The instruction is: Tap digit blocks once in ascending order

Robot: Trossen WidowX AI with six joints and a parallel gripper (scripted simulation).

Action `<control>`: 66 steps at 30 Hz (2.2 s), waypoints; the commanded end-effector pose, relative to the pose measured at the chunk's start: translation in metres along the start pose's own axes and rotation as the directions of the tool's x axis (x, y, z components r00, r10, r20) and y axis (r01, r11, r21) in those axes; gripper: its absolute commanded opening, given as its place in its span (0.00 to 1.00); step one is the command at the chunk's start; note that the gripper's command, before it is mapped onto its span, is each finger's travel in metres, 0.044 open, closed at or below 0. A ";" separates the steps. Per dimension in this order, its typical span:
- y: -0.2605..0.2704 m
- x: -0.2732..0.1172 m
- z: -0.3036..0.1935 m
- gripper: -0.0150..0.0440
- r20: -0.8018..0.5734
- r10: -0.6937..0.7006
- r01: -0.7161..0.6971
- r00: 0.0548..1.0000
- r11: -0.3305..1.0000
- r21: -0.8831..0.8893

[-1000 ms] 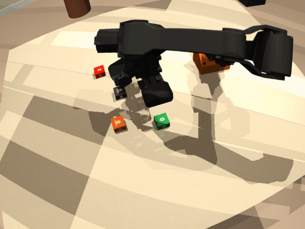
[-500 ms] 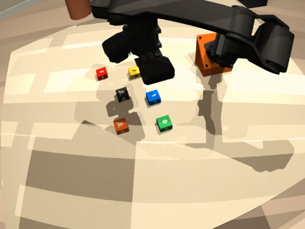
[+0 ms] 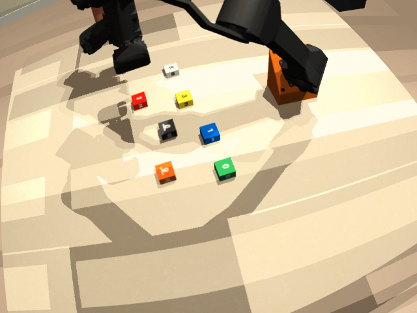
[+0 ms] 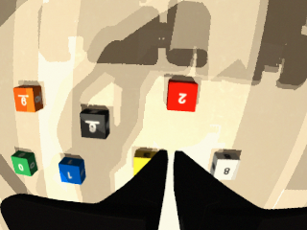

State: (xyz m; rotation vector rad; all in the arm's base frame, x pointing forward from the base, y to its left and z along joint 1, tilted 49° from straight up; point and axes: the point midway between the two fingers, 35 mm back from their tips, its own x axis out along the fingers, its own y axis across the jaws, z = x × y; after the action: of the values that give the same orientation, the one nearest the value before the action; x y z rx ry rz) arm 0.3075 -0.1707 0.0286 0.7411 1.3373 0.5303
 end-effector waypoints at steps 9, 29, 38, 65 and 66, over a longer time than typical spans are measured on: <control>-0.022 0.066 0.009 0.29 -0.002 -0.001 0.001 1.000 1.000 -0.002; -0.020 0.107 0.008 0.29 -0.002 0.002 -0.002 1.000 1.000 -0.002; -0.020 0.116 0.007 0.29 -0.002 0.003 -0.003 1.000 1.000 -0.002; -0.009 0.000 -0.023 0.29 -0.005 -0.003 0.003 1.000 1.000 0.001; -0.005 0.000 -0.032 0.29 -0.005 -0.003 0.003 1.000 1.000 0.001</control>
State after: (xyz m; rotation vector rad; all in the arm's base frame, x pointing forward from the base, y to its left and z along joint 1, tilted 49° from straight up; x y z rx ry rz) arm 0.2970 -0.1752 0.0143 0.7426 1.3423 0.5336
